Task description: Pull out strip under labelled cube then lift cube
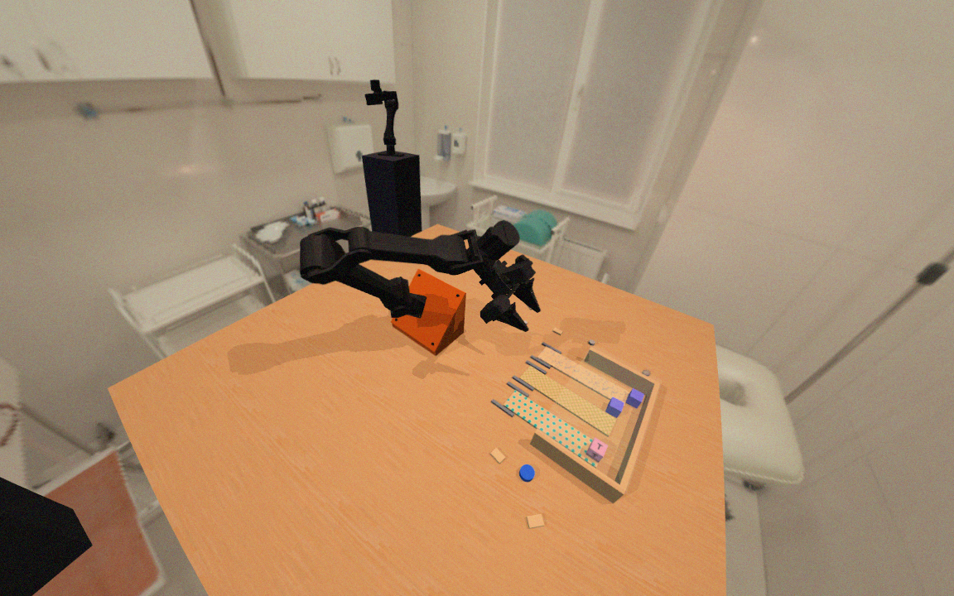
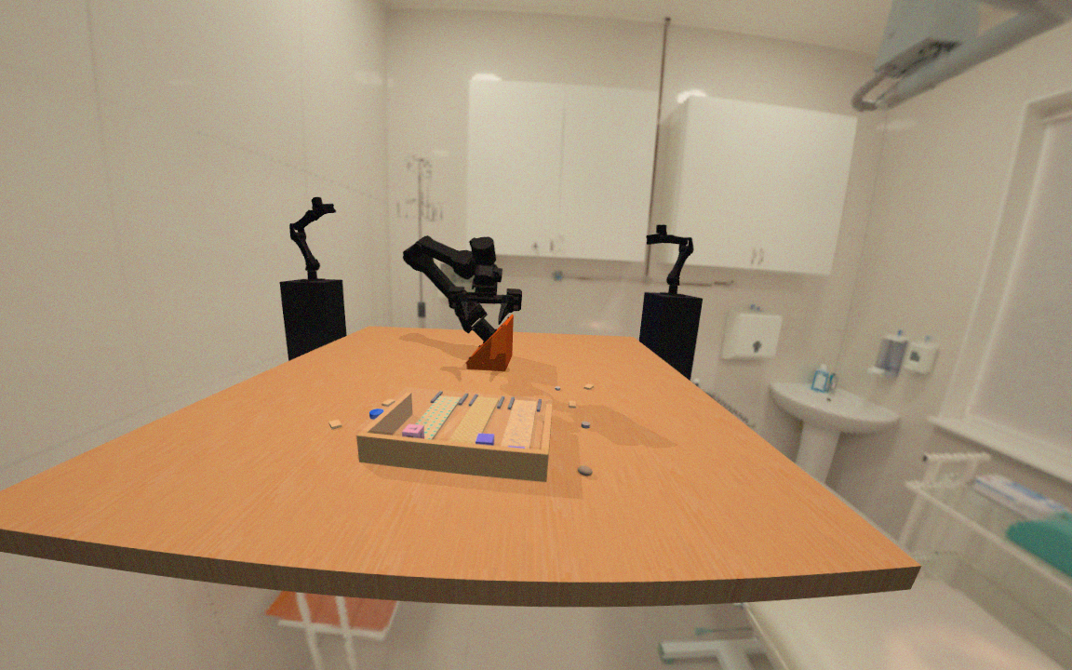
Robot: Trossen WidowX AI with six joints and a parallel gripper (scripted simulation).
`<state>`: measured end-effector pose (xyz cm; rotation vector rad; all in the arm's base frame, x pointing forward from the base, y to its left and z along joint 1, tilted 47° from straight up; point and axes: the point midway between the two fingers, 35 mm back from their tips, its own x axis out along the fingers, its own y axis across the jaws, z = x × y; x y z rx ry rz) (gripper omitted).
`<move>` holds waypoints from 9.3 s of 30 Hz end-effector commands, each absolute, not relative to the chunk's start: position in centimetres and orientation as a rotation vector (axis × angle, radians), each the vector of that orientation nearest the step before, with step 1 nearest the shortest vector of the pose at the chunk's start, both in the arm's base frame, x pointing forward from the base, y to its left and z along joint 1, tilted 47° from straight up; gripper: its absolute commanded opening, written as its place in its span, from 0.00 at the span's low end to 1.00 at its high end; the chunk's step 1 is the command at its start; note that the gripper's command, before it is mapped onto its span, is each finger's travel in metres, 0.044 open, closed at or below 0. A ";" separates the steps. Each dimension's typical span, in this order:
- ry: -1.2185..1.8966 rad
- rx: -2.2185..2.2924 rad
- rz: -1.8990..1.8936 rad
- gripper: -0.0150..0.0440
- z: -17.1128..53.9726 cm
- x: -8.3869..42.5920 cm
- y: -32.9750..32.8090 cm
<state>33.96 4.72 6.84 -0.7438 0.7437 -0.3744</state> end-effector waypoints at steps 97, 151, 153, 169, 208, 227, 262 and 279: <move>1.532 -0.438 -0.851 0.25 0.6 36.6 -14.8; 1.535 -0.439 -0.851 0.25 0.0 32.1 -13.7; 1.535 -0.439 -0.850 0.25 -0.1 31.8 -13.6; 1.536 -0.439 -0.850 0.25 -0.3 29.4 -13.0; 1.540 -0.440 -0.849 0.25 -0.6 23.6 -11.4; 1.542 -0.441 -0.848 0.25 -0.7 20.8 -10.7; 1.543 -0.441 -0.848 0.25 -0.8 19.1 -10.2; 1.543 -0.439 -0.846 0.25 2.3 20.6 -7.1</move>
